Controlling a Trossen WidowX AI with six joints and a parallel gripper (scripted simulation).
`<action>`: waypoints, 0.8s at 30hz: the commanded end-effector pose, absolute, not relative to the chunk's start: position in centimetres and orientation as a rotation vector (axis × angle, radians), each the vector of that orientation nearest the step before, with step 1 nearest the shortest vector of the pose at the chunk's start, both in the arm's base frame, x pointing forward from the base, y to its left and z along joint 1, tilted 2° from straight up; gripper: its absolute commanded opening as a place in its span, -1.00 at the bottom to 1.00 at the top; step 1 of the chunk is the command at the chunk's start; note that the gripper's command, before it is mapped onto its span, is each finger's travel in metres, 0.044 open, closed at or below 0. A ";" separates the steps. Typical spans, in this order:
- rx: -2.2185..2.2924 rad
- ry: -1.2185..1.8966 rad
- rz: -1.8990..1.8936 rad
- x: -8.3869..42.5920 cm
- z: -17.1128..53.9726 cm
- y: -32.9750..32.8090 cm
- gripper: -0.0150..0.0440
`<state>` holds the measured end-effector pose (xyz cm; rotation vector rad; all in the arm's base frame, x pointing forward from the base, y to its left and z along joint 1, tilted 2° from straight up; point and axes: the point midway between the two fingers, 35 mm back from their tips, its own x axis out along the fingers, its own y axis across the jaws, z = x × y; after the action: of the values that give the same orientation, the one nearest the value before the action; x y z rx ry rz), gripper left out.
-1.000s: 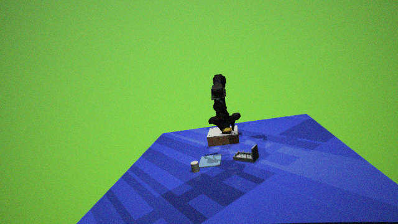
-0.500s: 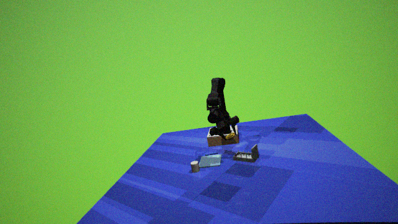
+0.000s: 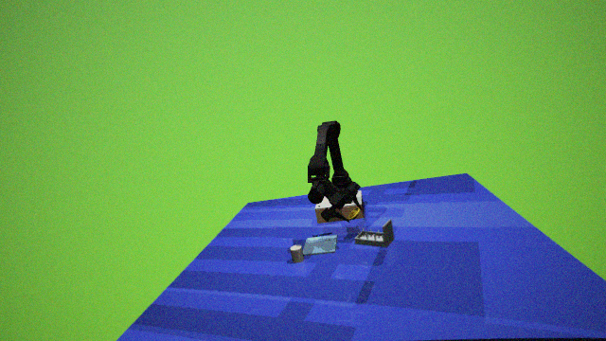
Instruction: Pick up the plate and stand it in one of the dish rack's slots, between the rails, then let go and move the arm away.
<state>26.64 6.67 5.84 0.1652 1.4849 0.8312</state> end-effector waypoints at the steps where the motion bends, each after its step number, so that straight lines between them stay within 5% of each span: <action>1: 0.164 1.411 0.938 26.6 5.0 6.7 -0.49; 24: 0.119 0.842 1.290 26.7 2.2 6.2 -0.49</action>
<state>26.75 6.32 2.51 0.1288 0.9353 1.2605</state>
